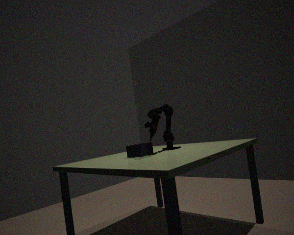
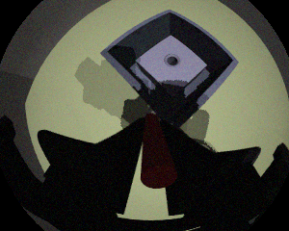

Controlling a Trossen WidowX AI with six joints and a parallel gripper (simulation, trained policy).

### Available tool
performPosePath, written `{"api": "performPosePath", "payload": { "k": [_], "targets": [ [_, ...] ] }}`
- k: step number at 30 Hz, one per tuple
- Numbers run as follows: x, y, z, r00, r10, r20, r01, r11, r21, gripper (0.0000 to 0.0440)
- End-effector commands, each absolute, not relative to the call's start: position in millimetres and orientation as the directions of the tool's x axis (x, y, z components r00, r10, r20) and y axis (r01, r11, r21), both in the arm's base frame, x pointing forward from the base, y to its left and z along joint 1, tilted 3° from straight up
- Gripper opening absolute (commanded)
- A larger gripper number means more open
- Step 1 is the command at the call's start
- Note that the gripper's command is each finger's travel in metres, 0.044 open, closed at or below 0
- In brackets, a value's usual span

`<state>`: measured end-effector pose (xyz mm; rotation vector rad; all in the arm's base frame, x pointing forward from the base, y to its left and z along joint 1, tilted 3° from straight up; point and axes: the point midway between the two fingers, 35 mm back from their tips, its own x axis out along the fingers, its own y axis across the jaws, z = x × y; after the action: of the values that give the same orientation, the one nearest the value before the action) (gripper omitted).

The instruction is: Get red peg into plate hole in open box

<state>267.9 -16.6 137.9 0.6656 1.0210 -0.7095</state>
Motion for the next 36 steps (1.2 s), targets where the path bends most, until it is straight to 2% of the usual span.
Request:
{"api": "performPosePath", "payload": {
  "k": [1, 20, 36],
  "targets": [
    [275, -30, 140, 0.352, -0.232, -0.907, 0.796, 0.583, 0.16, 0.0],
    [303, -87, 124, 0.333, -0.272, -0.903, 0.853, 0.495, 0.165, 0.0004],
    [316, -106, 91, 0.267, -0.237, -0.934, 0.872, 0.473, 0.129, 0.0003]
  ]
}}
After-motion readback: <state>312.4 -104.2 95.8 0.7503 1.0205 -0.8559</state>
